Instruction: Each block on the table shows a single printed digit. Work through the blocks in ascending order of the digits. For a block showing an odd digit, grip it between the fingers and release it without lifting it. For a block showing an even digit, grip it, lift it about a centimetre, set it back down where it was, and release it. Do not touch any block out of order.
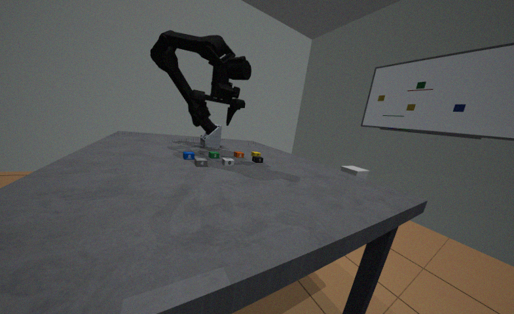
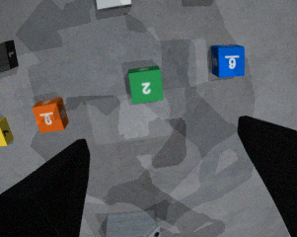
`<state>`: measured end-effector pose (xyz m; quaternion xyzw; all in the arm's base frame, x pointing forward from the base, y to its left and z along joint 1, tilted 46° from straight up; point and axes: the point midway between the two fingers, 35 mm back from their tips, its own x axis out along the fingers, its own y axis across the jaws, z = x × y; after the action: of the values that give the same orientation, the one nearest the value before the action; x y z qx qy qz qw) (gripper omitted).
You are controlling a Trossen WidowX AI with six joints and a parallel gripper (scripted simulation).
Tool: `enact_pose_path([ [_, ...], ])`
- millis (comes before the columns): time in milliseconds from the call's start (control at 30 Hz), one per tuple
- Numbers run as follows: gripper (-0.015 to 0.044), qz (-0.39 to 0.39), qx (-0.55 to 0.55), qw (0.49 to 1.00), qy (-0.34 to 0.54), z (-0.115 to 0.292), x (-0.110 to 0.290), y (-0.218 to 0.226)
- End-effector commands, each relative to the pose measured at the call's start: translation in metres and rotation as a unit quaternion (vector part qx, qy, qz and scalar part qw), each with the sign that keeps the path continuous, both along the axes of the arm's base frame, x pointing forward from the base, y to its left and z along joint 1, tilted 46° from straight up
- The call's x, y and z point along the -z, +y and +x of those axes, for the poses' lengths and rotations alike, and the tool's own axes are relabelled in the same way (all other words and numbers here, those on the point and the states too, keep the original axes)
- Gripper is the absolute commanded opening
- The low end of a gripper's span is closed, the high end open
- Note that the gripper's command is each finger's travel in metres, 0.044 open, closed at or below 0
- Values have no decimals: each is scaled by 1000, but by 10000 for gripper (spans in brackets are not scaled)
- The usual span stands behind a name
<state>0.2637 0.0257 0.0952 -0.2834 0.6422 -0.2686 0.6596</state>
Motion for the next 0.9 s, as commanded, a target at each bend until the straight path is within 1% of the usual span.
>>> enact_pose_path([
  [0,400,5,0,1000,0,-2,17,19],
  [133,400,7,0,1000,1,-18,69,69],
  [200,400,6,1,1000,0,-26,85,83],
  [867,400,6,1,1000,0,-27,87,84],
])
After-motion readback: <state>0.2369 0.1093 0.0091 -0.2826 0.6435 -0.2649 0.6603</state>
